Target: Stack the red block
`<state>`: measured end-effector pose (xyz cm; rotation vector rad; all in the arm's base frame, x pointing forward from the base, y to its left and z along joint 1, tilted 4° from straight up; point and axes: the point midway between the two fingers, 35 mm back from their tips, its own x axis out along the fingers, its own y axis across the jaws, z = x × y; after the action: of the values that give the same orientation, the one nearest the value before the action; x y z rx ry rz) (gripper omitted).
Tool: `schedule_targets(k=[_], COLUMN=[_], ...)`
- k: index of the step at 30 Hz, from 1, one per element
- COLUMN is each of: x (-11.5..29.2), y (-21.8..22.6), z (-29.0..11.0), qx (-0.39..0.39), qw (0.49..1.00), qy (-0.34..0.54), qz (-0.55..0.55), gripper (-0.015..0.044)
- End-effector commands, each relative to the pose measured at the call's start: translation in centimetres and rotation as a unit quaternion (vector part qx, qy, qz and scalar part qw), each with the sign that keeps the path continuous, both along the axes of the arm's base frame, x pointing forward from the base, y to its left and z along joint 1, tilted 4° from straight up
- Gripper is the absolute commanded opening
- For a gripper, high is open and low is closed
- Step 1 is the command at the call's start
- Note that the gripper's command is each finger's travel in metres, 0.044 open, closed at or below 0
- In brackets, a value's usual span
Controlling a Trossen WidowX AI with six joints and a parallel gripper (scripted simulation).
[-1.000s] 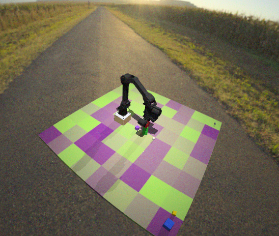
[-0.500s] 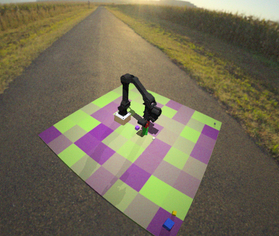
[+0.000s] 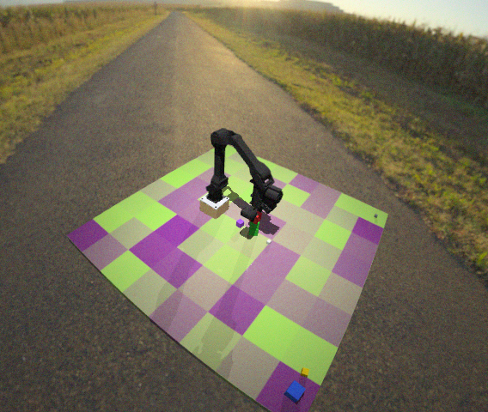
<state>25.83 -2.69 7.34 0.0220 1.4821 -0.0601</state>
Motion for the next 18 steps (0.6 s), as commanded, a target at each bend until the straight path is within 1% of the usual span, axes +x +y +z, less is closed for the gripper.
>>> schedule_targets(k=[1,6,18], x=[0.03,0.03,0.03], y=[-0.01,-0.01,-0.01], z=[-0.02,-0.02,-0.02], qx=[0.000,0.000,0.000], qw=[1.000,1.000,1.000], qy=[-0.001,-0.001,-0.001], qz=[0.000,0.000,0.000], gripper=[0.0315,0.0440,0.0440])
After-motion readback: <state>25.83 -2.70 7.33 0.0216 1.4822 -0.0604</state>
